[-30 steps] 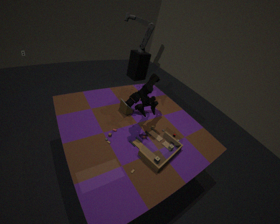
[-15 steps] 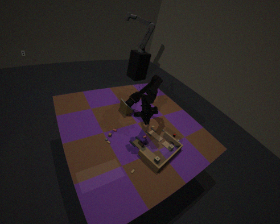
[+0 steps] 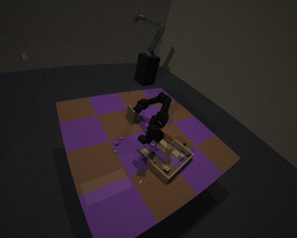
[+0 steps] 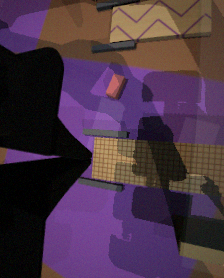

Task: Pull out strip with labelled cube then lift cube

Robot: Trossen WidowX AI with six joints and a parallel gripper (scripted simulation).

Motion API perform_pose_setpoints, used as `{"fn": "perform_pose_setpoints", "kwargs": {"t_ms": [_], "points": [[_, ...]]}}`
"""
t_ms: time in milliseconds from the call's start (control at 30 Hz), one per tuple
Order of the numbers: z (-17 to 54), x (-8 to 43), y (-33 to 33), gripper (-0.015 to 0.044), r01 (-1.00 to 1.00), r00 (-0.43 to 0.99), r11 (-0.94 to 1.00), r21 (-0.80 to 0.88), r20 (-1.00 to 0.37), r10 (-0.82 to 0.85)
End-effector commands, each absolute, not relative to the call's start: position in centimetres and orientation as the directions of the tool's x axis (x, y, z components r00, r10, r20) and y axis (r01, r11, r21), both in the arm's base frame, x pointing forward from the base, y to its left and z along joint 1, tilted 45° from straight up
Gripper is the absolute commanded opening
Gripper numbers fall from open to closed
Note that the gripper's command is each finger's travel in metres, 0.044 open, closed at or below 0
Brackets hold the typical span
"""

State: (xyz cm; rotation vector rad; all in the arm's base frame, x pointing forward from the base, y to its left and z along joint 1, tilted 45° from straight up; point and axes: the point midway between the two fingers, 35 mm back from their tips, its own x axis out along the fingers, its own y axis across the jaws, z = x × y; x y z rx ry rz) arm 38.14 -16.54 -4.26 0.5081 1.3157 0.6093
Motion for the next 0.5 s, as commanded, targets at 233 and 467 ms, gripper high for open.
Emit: {"fn": "perform_pose_setpoints", "kwargs": {"t_ms": [233,467], "points": [[-5.8,38.3,-16.1,0.0000,-0.155,0.079,0.724,0.672,-0.722,0.687],[-6.7,38.4,-15.3,0.0000,-0.155,0.079,0.724,0.672,-0.722,0.687]]}}
